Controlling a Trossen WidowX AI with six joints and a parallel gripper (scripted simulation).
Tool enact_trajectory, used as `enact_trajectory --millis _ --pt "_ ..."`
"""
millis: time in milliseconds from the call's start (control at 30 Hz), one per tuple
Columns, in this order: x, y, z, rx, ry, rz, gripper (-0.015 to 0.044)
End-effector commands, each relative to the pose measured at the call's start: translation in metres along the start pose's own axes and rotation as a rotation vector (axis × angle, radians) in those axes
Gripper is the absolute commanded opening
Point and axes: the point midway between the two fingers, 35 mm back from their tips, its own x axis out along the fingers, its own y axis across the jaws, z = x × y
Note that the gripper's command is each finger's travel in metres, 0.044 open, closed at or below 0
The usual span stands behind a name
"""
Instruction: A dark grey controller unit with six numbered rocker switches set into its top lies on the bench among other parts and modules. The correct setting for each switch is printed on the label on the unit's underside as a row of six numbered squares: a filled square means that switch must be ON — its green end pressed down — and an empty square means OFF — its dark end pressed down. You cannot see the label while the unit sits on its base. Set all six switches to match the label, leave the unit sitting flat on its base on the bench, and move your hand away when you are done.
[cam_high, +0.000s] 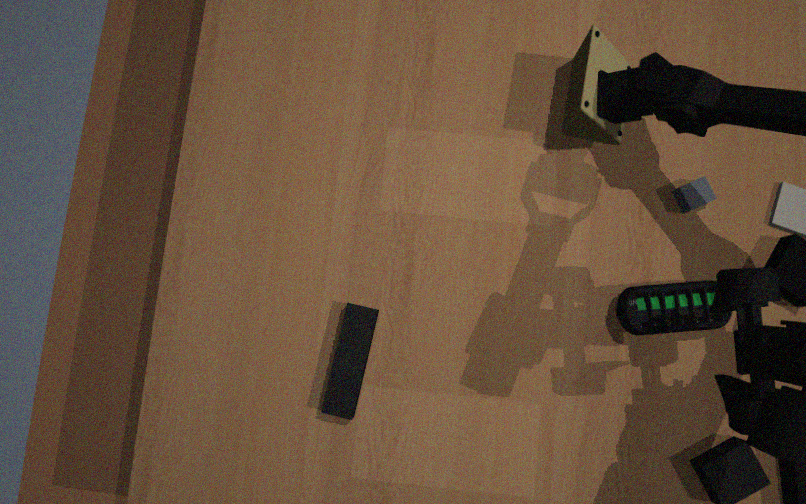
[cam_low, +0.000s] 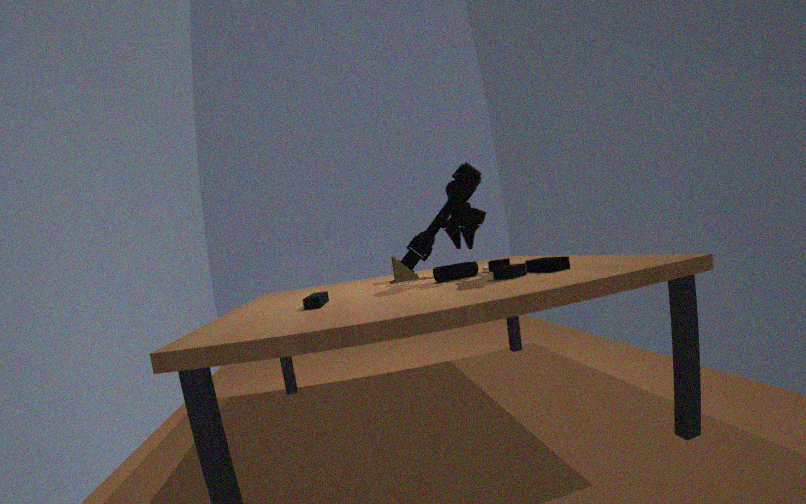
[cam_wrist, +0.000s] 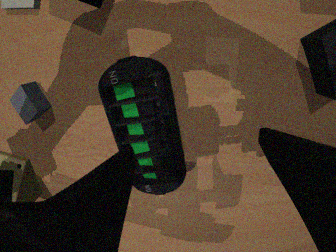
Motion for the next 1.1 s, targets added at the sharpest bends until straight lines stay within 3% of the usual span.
enact_trajectory --millis 0,333,1067 --pt "0.033 -0.006 0.030 0.030 -0.044 0.120 0.0256" --pt "0.035 -0.006 0.032 0.032 -0.046 0.126 0.0000" --pt "0.051 -0.009 0.032 0.013 -0.026 0.162 0.0000"
